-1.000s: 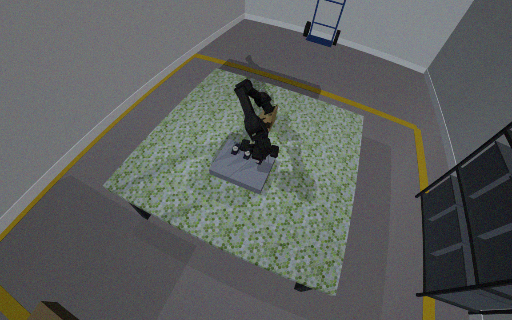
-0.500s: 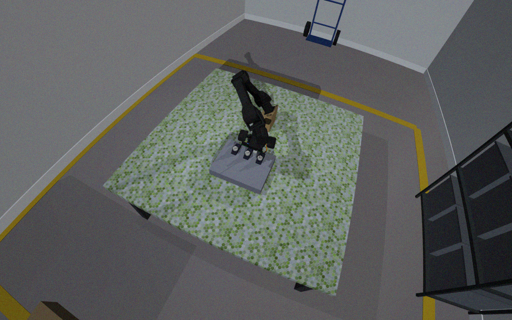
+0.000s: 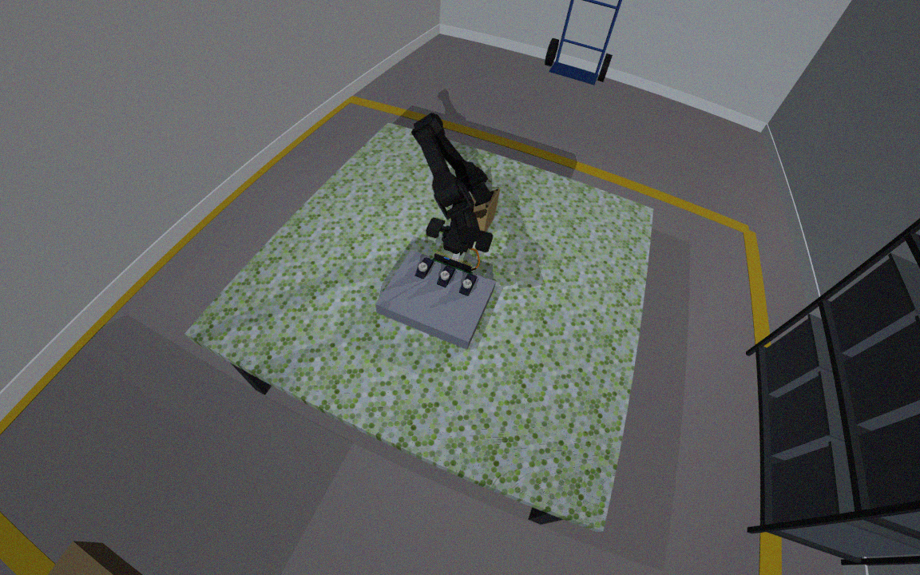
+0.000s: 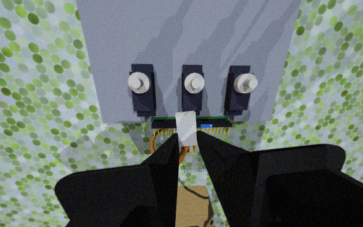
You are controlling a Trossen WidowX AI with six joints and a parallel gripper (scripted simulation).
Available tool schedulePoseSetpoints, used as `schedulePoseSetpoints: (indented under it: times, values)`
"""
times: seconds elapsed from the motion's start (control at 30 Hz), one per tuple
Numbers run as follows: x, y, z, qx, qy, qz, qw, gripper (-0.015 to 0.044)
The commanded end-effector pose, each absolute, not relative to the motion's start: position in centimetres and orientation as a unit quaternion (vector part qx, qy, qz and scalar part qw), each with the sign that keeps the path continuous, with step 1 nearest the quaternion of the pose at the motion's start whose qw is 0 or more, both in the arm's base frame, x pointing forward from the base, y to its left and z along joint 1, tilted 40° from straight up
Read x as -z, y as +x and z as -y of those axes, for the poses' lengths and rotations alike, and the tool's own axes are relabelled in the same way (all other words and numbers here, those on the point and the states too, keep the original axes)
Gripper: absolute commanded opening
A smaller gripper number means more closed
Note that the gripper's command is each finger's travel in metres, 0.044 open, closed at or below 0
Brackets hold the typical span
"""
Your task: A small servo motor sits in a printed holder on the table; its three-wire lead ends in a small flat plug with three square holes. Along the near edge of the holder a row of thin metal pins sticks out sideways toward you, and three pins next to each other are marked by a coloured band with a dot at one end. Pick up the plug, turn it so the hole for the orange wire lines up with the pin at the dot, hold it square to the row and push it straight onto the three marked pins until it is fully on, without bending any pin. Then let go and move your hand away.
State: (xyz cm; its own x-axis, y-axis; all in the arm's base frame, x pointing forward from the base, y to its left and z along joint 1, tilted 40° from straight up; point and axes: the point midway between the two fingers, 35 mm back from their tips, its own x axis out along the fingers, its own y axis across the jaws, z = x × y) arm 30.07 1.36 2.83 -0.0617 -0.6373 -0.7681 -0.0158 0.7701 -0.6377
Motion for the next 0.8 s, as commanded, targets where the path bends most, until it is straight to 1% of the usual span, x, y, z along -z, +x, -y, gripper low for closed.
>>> schedulePoseSetpoints:
  times: [0.0,0.77]
  values:
    - [-3.1,28.4,-0.9,0.248,-0.230,-0.687,0.643,0.0000]
    - [-3.5,20.0,1.9,0.274,-0.207,-0.678,0.650,0.0000]
